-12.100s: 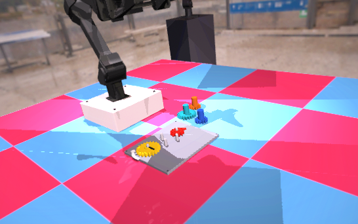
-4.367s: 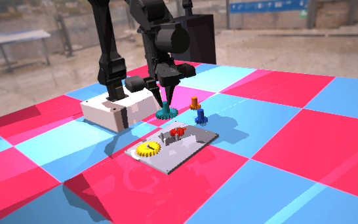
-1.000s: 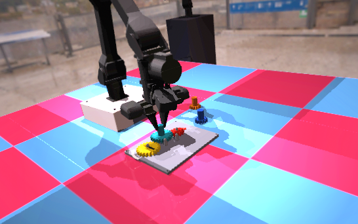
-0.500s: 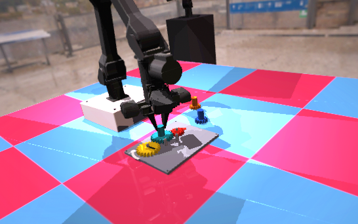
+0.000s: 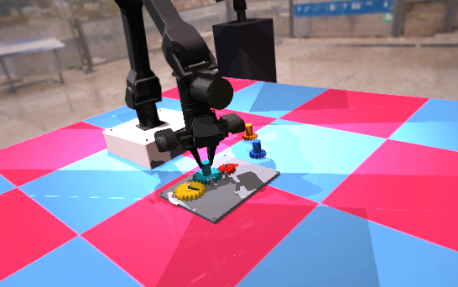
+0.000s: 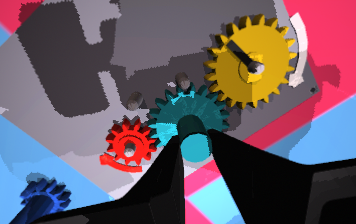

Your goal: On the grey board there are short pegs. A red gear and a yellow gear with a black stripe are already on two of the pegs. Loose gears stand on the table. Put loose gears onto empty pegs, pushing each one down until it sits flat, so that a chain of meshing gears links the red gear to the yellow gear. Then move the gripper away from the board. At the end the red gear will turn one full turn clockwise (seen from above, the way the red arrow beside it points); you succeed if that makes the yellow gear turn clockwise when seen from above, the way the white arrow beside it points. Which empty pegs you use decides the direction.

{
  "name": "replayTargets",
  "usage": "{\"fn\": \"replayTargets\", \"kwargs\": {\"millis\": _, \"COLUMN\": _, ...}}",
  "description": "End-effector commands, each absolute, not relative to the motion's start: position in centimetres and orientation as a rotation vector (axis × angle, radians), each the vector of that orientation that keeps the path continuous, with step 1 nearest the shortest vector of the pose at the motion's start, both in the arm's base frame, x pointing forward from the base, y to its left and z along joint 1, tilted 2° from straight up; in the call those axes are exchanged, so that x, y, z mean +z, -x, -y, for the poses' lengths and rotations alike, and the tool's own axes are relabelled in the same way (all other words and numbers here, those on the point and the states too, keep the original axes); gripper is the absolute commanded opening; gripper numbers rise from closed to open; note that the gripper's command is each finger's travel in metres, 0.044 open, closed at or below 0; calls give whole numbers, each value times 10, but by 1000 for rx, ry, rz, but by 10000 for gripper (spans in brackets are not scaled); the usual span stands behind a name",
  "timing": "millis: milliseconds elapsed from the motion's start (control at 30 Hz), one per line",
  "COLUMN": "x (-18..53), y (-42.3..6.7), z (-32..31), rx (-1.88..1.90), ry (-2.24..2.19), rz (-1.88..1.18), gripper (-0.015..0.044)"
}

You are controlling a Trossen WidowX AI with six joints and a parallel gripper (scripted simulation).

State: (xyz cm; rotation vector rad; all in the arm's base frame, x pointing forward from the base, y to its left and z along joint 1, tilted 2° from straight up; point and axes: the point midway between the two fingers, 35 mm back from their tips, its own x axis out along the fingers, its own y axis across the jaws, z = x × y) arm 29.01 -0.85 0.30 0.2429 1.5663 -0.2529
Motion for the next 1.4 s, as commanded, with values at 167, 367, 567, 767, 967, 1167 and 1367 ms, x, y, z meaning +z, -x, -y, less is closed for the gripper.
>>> {"fn": "replayTargets", "kwargs": {"millis": 167, "x": 3, "y": -289, "z": 8, "rx": -165, "ry": -154, "rz": -1576, "gripper": 53}}
{"fn": "replayTargets", "kwargs": {"millis": 367, "x": 6, "y": -289, "z": 8, "rx": -166, "ry": -155, "rz": -1576, "gripper": 140}}
{"fn": "replayTargets", "kwargs": {"millis": 567, "x": 32, "y": -290, "z": 8, "rx": -166, "ry": -155, "rz": -1576, "gripper": 140}}
{"fn": "replayTargets", "kwargs": {"millis": 767, "x": 44, "y": -290, "z": 8, "rx": -170, "ry": -158, "rz": -1578, "gripper": 166}}
{"fn": "replayTargets", "kwargs": {"millis": 967, "x": 91, "y": -286, "z": 8, "rx": -170, "ry": -158, "rz": -1578, "gripper": 324}}
{"fn": "replayTargets", "kwargs": {"millis": 1167, "x": 91, "y": -286, "z": 8, "rx": -170, "ry": -158, "rz": -1578, "gripper": 440}}
{"fn": "replayTargets", "kwargs": {"millis": 1367, "x": 91, "y": -286, "z": 8, "rx": -170, "ry": -158, "rz": -1578, "gripper": 440}}
